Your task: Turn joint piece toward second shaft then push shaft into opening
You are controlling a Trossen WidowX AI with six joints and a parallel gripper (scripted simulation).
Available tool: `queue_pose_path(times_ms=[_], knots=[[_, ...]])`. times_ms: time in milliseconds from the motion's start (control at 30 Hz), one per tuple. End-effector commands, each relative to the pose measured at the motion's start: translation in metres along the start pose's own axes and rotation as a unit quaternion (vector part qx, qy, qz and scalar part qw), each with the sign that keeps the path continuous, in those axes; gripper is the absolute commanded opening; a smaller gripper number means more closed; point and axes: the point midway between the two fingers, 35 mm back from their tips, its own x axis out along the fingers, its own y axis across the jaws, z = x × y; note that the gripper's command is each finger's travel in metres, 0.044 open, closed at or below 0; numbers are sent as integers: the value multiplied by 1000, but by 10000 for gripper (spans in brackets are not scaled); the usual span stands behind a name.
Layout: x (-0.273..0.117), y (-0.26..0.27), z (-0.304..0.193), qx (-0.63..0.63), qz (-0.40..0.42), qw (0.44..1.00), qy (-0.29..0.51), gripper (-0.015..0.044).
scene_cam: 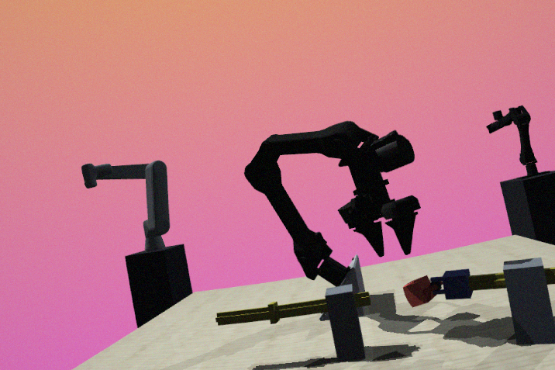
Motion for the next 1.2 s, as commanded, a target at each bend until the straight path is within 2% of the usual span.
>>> queue_pose_path(times_ms=[0, 533, 1167], knots=[[1, 0, 1, 57, 2, 998, -2, 440], [2, 0, 1, 294, 6, 956, 0, 440], [4, -1, 2, 533, 8, 846, 3, 440]])
